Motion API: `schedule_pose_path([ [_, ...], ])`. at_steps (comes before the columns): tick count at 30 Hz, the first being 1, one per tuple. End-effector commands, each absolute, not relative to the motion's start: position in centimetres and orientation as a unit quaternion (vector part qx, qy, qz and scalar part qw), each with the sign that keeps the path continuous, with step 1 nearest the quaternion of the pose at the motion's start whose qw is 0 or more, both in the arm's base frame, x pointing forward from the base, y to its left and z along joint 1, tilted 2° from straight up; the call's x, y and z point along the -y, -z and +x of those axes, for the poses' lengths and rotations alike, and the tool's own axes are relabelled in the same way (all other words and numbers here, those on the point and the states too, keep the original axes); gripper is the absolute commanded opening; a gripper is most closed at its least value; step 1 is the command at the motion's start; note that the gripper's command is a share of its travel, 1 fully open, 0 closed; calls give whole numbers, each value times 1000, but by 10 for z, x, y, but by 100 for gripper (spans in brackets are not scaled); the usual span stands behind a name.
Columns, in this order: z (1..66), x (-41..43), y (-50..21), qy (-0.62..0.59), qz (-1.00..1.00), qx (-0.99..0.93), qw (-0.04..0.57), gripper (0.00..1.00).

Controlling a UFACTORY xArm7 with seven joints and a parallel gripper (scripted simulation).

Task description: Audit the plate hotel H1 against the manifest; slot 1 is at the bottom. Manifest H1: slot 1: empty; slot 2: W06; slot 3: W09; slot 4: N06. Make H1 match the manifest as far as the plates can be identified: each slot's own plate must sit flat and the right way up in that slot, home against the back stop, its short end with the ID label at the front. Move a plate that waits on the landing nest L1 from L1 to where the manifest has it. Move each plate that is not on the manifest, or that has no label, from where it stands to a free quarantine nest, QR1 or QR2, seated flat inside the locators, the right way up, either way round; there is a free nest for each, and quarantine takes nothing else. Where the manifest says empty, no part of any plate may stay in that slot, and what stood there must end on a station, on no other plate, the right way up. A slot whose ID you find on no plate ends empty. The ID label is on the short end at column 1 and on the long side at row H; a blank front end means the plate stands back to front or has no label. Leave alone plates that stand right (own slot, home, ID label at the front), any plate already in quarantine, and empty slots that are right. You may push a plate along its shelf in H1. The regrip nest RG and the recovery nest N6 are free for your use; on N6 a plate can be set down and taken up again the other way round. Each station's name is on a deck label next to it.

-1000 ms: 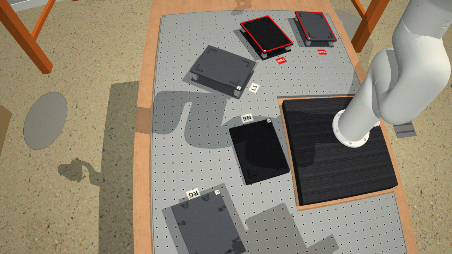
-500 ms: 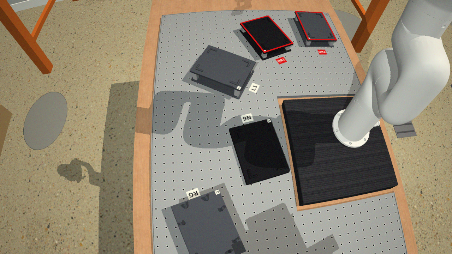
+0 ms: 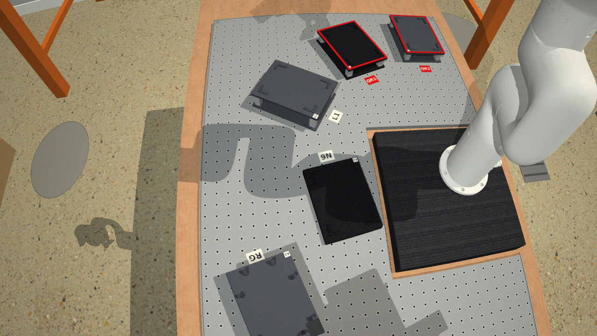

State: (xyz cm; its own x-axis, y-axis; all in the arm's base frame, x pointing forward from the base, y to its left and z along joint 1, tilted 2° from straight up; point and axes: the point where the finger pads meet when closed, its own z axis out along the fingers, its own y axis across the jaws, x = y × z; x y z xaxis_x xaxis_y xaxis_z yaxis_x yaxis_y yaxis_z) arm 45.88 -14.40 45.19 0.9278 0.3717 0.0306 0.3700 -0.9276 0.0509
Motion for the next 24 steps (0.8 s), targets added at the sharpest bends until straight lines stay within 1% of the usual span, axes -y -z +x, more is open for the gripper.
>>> schedule_pose_path([
  [1, 467, 132, -443, -21, 970, -240, 24, 100],
  [3, 469, 129, -440, -21, 970, -240, 24, 100],
  [7, 475, 114, -428, -19, 953, -301, 24, 100],
  [11, 479, 107, -421, -19, 953, -301, 24, 100],
  [15, 484, 92, -409, -16, 932, -361, 23, 100],
  [19, 487, 86, -404, -16, 932, -361, 23, 100],
  [24, 492, 67, -388, -13, 907, -420, 23, 100],
])
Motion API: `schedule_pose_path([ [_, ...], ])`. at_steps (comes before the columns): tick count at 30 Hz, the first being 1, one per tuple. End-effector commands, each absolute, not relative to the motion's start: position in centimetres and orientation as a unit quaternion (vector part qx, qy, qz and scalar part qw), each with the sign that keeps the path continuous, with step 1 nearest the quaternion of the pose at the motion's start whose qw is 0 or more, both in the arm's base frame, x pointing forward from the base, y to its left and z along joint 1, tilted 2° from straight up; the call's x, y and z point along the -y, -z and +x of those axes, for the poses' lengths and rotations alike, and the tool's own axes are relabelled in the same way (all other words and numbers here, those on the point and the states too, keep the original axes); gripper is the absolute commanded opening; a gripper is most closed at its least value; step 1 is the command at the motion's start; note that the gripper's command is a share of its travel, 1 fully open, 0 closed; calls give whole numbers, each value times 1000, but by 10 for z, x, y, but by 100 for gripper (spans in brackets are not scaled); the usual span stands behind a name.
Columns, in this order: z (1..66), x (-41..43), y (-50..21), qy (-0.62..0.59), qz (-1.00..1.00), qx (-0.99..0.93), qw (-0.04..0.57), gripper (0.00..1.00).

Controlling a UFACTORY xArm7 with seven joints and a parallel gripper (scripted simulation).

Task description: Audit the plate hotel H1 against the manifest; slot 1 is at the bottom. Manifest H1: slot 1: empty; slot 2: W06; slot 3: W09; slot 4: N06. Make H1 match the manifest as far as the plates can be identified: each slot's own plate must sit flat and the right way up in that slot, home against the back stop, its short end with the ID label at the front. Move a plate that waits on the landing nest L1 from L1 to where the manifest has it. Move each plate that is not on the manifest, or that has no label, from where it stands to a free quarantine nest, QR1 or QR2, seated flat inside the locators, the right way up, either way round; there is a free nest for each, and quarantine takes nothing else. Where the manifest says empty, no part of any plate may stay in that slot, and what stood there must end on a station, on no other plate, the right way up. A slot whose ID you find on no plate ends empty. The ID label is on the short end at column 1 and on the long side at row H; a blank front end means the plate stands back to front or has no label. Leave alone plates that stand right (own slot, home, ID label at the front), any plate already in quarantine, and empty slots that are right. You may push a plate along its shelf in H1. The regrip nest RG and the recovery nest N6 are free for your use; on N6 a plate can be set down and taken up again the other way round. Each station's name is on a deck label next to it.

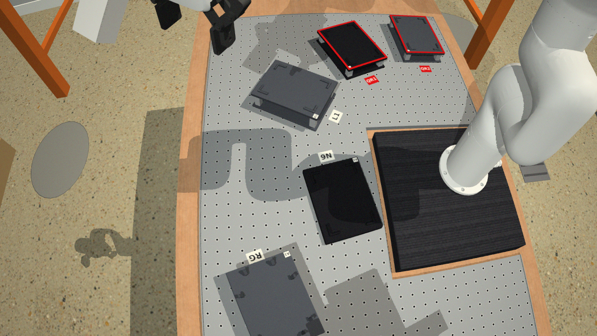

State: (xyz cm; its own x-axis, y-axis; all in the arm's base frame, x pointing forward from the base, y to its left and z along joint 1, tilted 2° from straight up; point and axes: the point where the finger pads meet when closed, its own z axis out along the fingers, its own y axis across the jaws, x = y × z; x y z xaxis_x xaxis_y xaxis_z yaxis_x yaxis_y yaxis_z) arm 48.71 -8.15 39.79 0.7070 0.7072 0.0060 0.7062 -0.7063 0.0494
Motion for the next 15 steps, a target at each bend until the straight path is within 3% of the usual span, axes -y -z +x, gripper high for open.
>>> schedule_pose_path([
  [1, 492, 65, -386, -13, 907, -420, 23, 100],
  [15, 498, 27, -355, -8, 847, -532, 21, 100],
])
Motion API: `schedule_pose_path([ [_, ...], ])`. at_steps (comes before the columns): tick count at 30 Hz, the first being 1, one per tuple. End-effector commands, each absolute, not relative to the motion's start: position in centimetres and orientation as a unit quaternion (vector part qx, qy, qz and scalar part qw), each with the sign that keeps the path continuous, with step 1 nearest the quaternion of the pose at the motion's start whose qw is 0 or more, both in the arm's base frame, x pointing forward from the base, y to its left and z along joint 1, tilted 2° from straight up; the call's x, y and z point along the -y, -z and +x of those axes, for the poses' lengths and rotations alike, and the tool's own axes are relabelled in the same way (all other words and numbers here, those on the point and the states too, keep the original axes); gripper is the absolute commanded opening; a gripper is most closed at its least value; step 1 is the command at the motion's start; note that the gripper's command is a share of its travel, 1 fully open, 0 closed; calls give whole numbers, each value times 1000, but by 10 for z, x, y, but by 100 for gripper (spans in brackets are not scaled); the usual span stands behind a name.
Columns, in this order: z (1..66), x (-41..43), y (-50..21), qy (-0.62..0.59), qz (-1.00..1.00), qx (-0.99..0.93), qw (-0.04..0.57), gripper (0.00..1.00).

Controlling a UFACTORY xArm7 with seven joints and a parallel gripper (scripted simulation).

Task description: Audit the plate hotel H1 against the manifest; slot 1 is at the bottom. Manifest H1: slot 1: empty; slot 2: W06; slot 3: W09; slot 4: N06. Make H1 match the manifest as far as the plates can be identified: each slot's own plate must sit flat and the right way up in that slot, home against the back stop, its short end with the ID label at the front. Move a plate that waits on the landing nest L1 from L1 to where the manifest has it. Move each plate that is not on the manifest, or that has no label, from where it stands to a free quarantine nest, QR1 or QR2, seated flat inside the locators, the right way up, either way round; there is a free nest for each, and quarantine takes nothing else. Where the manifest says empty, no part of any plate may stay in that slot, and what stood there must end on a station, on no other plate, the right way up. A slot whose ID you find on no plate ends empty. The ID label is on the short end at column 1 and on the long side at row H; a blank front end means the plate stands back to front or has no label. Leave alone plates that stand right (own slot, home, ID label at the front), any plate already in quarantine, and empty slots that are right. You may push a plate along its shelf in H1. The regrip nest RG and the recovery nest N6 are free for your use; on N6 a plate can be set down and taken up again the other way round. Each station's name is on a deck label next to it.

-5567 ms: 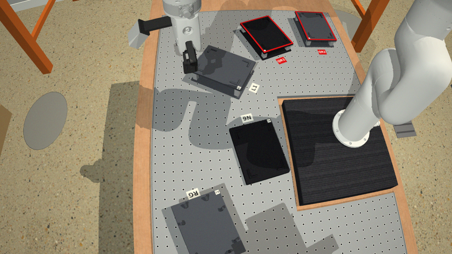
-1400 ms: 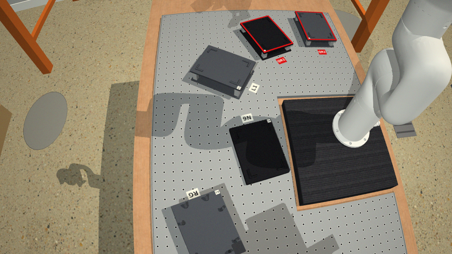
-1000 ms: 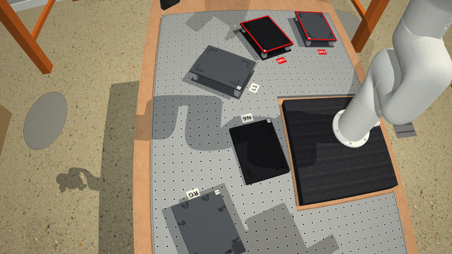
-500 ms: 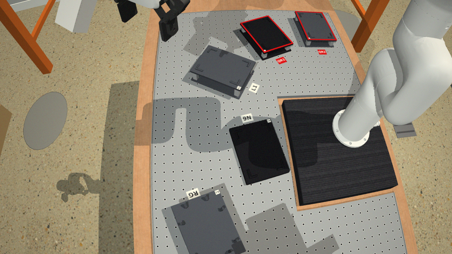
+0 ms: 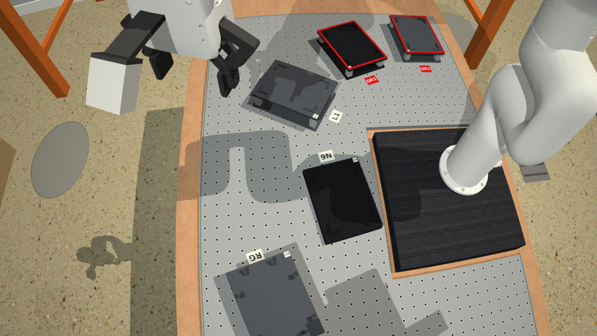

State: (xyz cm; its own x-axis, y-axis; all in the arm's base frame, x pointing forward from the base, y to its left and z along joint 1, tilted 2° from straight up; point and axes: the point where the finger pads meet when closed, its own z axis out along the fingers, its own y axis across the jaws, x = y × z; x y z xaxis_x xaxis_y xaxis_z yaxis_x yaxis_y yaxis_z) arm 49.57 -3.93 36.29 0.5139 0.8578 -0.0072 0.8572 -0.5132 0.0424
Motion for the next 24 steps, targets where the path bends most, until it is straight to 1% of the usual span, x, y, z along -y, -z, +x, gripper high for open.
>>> schedule_pose_path([
  [1, 498, 24, -352, -8, 847, -532, 21, 100],
  [24, 494, -42, -297, -1, 730, -683, 19, 100],
])
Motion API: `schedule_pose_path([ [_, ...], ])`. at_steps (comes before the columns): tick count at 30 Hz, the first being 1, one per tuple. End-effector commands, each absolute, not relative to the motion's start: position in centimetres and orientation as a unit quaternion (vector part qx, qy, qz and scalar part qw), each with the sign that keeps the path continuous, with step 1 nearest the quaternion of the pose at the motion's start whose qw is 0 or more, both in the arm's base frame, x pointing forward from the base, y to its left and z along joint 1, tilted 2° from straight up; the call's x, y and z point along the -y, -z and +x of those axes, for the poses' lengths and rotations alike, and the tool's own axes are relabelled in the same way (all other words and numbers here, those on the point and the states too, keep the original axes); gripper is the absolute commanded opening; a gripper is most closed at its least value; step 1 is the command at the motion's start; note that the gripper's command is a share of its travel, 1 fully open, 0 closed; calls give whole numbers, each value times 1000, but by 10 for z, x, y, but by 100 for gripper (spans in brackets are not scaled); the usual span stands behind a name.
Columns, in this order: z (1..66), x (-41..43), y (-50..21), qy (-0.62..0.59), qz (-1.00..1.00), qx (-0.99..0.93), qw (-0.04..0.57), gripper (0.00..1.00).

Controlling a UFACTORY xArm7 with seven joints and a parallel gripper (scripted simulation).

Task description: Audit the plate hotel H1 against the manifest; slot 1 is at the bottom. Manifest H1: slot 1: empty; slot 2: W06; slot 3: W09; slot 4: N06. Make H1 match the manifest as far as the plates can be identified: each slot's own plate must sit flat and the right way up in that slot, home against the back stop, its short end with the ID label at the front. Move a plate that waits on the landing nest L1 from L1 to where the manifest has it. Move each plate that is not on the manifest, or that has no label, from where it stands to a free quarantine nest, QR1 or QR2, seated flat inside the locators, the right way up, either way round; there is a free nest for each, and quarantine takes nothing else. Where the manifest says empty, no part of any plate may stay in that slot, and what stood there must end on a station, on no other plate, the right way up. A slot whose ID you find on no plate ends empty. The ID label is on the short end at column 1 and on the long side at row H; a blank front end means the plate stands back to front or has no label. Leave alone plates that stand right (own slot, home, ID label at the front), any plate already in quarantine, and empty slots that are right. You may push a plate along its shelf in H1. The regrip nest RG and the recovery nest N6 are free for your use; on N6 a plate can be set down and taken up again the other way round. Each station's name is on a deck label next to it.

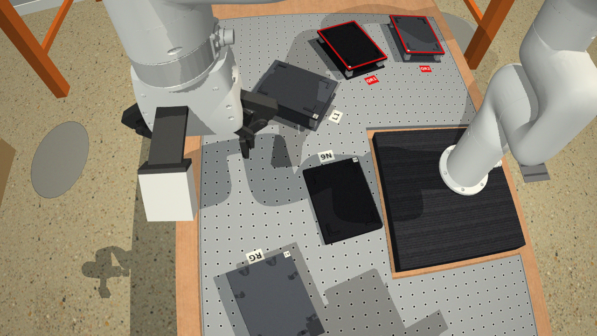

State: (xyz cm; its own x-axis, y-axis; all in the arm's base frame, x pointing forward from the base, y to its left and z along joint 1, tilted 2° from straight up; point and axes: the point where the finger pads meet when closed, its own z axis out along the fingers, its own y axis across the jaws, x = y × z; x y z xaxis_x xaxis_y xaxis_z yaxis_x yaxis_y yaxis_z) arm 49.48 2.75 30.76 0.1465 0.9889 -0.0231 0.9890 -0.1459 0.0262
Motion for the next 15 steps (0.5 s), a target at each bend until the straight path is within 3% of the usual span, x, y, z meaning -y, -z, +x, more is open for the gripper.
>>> schedule_pose_path([
  [1, 493, -45, -295, -1, 730, -683, 19, 100],
  [15, 481, -85, -261, 3, 637, -771, 16, 100],
])
